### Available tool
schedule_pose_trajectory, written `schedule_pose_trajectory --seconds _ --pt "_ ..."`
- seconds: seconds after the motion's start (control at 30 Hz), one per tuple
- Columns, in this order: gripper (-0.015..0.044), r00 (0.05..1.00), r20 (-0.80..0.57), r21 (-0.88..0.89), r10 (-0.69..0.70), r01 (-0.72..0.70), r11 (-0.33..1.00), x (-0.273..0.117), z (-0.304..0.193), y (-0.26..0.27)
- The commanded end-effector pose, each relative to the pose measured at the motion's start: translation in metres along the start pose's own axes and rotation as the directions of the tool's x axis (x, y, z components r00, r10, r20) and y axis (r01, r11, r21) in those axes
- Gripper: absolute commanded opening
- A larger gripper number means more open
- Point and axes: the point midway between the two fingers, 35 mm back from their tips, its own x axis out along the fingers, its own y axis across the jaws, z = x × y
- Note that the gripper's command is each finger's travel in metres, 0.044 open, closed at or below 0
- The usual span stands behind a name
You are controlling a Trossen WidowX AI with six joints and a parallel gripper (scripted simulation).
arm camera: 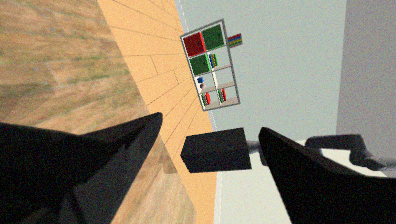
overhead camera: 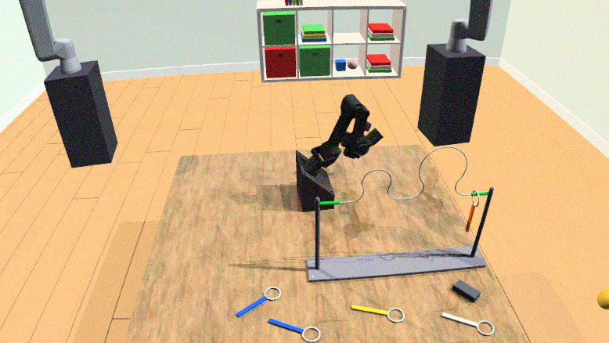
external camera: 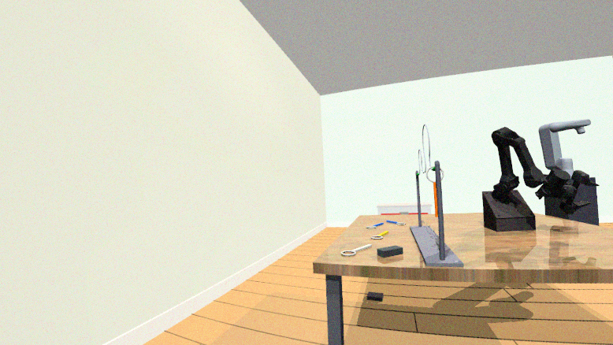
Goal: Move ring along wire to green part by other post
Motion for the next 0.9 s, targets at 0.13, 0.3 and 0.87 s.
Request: schedule_pose_trajectory --seconds 0.13,0.3,0.87 --pt "0.0269 0.993 -0.113 0.124 0.044 -0.03 0.992 -0.002 -0.033 0.001" --pt "0.016 0.917 -0.371 0.397 0.145 0.015 0.918 -0.021 -0.111 0.005" --pt "0.016 0.214 -0.905 0.368 0.369 0.828 0.423 -0.189 -0.31 0.01"
